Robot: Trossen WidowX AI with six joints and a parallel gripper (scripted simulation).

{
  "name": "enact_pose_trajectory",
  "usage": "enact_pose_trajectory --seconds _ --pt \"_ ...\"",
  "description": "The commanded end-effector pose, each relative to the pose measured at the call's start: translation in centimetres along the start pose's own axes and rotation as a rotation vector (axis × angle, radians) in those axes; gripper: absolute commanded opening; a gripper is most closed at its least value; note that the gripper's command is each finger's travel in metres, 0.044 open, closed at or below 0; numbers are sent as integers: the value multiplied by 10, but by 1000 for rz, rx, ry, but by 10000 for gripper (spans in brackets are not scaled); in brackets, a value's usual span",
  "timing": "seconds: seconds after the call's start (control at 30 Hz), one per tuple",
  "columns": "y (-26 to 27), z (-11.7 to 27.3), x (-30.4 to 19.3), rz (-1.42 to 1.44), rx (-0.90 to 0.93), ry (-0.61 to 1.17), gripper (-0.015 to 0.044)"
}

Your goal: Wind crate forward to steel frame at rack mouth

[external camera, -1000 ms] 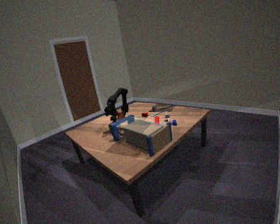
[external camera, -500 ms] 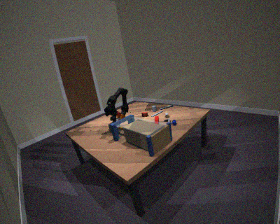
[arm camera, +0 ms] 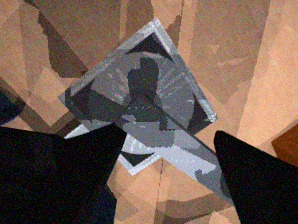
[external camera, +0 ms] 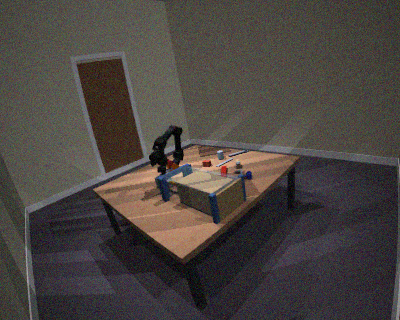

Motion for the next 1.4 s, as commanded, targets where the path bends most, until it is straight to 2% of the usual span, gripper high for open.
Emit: enact_pose_trajectory --seconds 0.0,0.37,0.57,1.03,1.37 --pt "4 -3 -1 -291 11 73 0" --pt "5 -3 -2 -322 9 77 0" --pt "5 -4 -2 0 34 30 0" --pt "6 -3 -3 288 57 -12 0" --pt "4 -6 -3 597 81 -58 0"
Point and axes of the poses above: the point midway between the two fingers, 35 mm back from their tips, its own z axis back along the fingers, its own y axis across the jaws, x = y × z, the point moved 4 cm from there along z, back along the fingers, and after that the axes turned 8 degrees about -z, right-handed, at the moved point
